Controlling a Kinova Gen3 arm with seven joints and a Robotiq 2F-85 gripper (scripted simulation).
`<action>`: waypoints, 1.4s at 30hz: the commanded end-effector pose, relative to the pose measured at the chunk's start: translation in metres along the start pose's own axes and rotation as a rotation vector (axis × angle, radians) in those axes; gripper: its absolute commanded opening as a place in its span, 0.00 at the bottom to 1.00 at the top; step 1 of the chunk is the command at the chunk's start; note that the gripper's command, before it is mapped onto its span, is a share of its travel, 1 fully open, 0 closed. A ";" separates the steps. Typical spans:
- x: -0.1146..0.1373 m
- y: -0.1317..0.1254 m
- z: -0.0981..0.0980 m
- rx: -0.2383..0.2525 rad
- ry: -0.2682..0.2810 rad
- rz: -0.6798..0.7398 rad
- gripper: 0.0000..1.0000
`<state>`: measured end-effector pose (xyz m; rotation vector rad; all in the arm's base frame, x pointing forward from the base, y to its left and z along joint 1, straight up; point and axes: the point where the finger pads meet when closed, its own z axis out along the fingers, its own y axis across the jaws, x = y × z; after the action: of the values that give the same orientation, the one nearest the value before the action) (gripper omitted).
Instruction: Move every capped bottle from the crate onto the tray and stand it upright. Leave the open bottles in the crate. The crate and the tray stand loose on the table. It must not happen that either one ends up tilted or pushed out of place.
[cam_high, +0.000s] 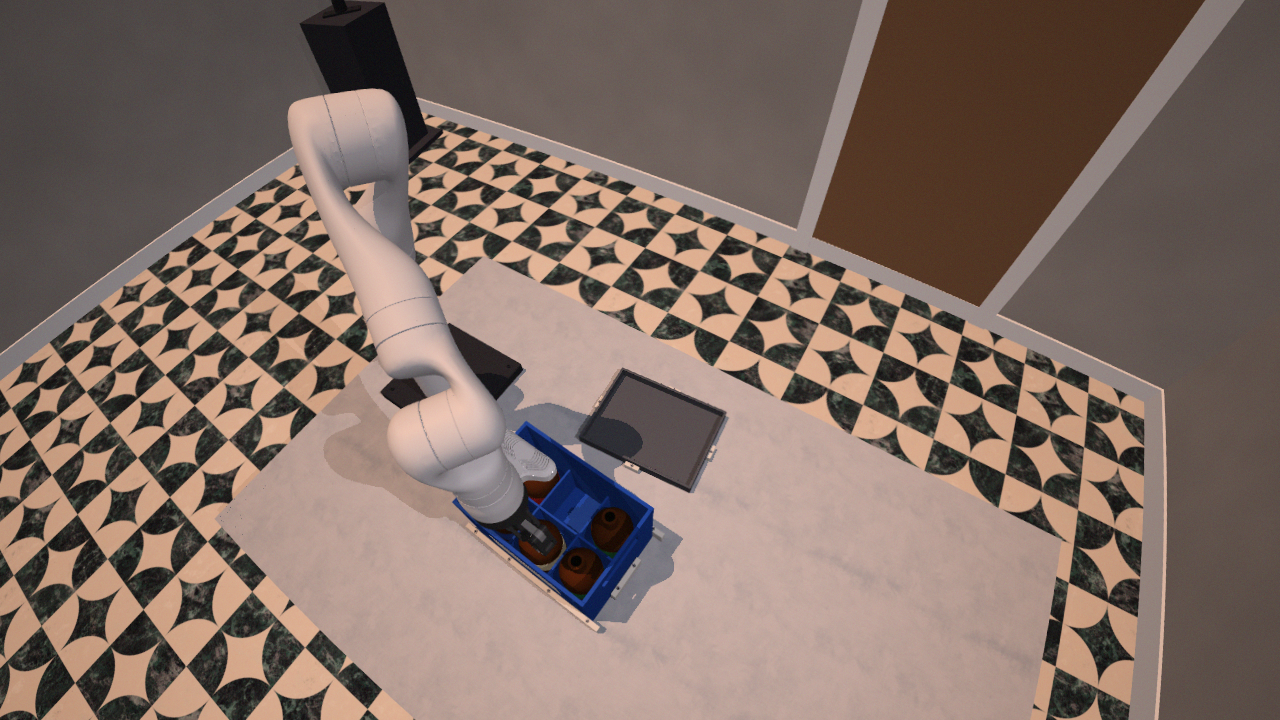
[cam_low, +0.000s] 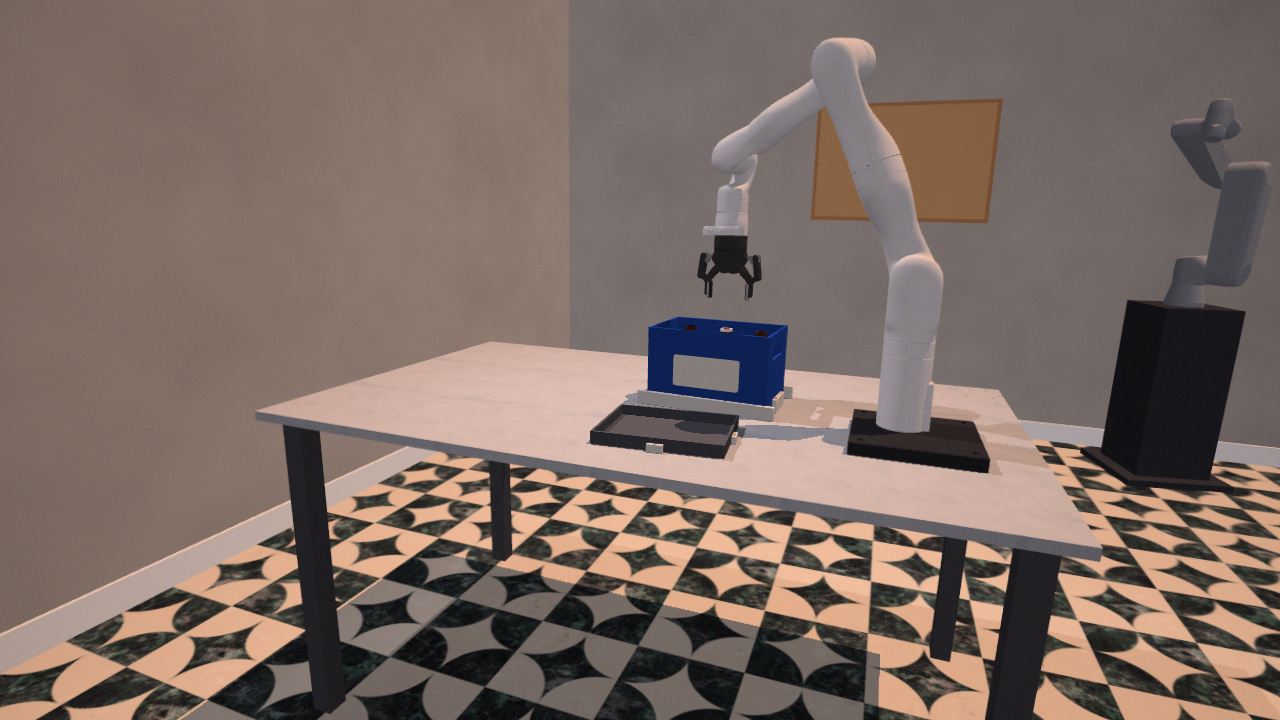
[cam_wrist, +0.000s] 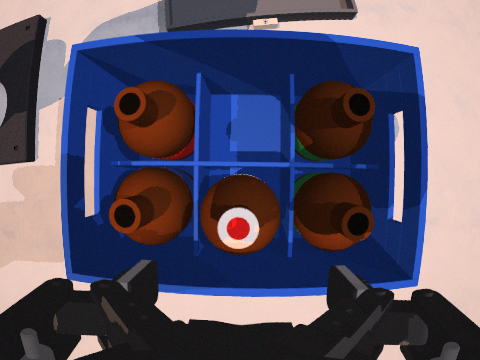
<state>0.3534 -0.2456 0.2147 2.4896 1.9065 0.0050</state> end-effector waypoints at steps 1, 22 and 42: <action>-0.001 0.000 0.001 -0.001 -0.003 -0.011 1.00; -0.002 0.000 0.003 -0.001 -0.003 -0.011 1.00; -0.002 0.000 0.002 -0.002 -0.003 -0.003 1.00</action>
<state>0.3528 -0.2474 0.2123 2.4858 1.9090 0.0017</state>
